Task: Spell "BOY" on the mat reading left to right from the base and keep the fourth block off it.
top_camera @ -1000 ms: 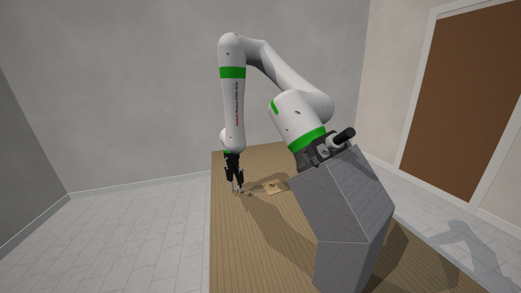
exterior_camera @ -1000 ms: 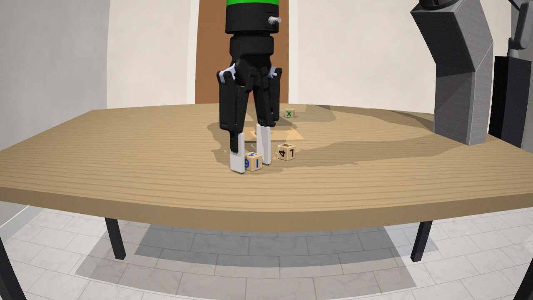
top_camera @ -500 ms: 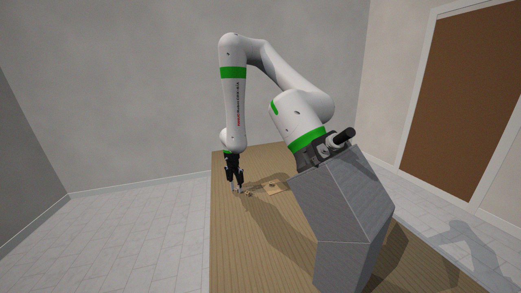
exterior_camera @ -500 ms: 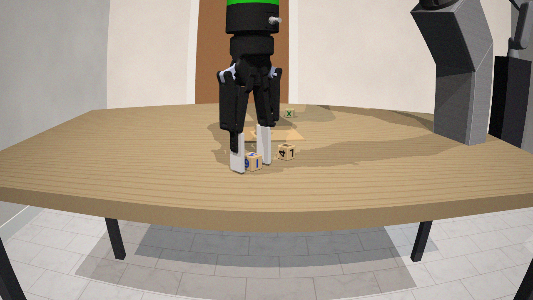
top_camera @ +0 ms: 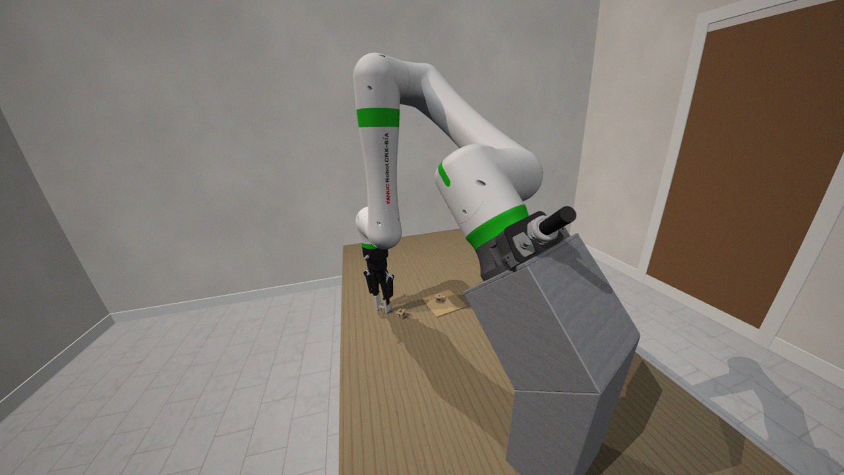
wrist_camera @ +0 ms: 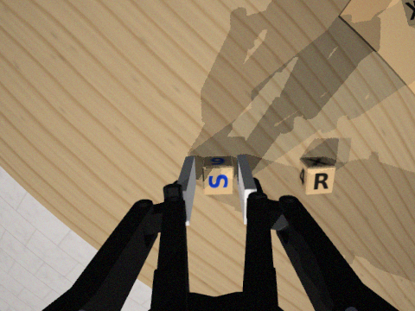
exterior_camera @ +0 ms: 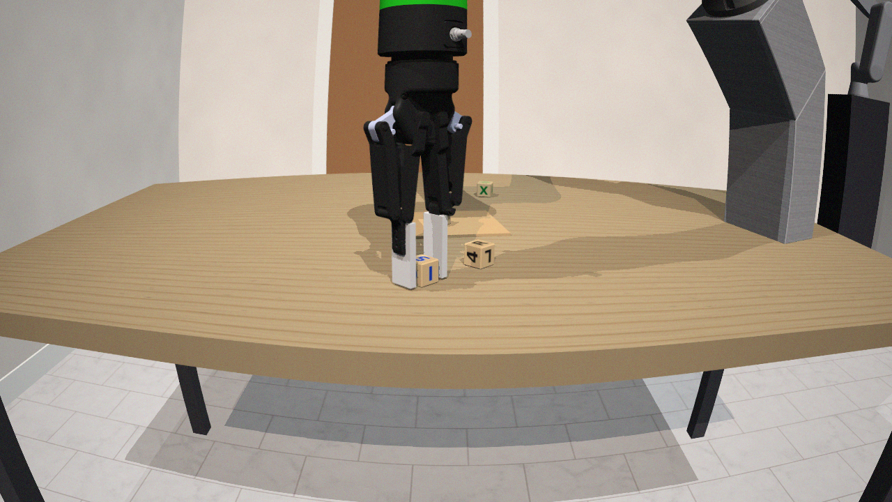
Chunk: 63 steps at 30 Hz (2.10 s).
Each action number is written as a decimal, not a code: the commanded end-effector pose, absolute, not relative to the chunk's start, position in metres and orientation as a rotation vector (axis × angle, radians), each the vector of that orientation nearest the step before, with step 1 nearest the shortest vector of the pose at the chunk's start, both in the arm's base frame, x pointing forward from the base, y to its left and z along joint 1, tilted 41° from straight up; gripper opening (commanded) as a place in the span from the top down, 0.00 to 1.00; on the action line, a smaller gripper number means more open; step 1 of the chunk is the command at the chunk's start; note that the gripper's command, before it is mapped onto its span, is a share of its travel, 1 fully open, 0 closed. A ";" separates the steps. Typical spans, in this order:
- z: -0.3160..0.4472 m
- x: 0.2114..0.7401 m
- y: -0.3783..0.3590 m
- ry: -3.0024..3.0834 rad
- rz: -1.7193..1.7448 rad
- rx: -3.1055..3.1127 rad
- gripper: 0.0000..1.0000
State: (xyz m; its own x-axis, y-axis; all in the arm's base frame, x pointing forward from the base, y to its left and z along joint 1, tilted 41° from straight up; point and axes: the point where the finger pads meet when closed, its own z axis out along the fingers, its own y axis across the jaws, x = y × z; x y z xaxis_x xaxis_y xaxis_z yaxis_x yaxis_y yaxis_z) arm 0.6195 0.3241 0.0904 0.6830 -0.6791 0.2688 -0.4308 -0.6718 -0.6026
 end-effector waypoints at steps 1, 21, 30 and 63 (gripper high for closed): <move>0.090 0.620 0.324 0.855 -0.663 -2.392 0.75; 0.090 0.620 0.324 0.855 -0.663 -2.392 0.87; 0.090 0.620 0.324 0.855 -0.663 -2.392 0.87; 0.124 0.592 0.310 0.855 -0.665 -2.390 0.87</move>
